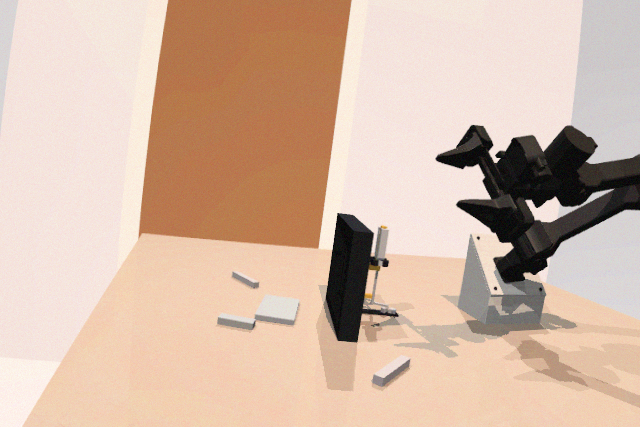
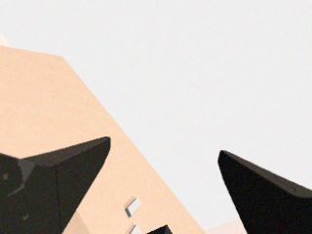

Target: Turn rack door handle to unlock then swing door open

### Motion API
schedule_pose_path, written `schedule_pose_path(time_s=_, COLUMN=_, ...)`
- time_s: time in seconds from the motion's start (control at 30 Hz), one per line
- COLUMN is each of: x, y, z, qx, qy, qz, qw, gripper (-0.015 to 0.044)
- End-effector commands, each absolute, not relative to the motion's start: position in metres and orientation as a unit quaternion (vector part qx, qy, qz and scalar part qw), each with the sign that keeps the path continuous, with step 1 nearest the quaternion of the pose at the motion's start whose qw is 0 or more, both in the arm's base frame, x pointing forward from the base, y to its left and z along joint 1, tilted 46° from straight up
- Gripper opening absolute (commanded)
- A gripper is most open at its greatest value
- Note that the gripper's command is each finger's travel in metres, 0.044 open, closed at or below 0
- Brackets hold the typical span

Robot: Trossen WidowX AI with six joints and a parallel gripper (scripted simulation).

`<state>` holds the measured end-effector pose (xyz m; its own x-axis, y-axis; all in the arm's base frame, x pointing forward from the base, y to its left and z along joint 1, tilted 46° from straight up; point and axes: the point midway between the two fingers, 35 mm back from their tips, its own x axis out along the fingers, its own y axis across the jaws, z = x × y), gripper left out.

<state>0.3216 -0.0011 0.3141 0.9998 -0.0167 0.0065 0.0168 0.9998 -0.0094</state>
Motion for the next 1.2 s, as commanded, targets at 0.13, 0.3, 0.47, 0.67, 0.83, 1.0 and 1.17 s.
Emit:
schedule_pose_path(time_s=0.13, x=0.333, y=-0.008, z=0.299, qx=-0.018, qy=0.045, qz=-0.01, qw=0.999, gripper=0.0287)
schedule_pose_path(time_s=0.3, x=0.347, y=-0.02, z=0.276, qx=-0.031, qy=0.113, qz=-0.011, qw=0.993, gripper=0.0287)
schedule_pose_path(time_s=0.47, x=0.357, y=-0.035, z=0.252, qx=-0.034, qy=0.18, qz=-0.013, qw=0.983, gripper=0.0287)
schedule_pose_path(time_s=0.67, x=0.363, y=-0.053, z=0.223, qx=-0.028, qy=0.258, qz=-0.013, qw=0.966, gripper=0.0287)
schedule_pose_path(time_s=0.83, x=0.366, y=-0.068, z=0.199, qx=-0.014, qy=0.319, qz=-0.013, qw=0.947, gripper=0.0287)
schedule_pose_path(time_s=1.0, x=0.365, y=-0.081, z=0.176, qx=0.004, qy=0.377, qz=-0.009, qw=0.926, gripper=0.0287)
schedule_pose_path(time_s=1.17, x=0.361, y=-0.092, z=0.156, qx=0.022, qy=0.431, qz=0.005, qw=0.902, gripper=0.0287)
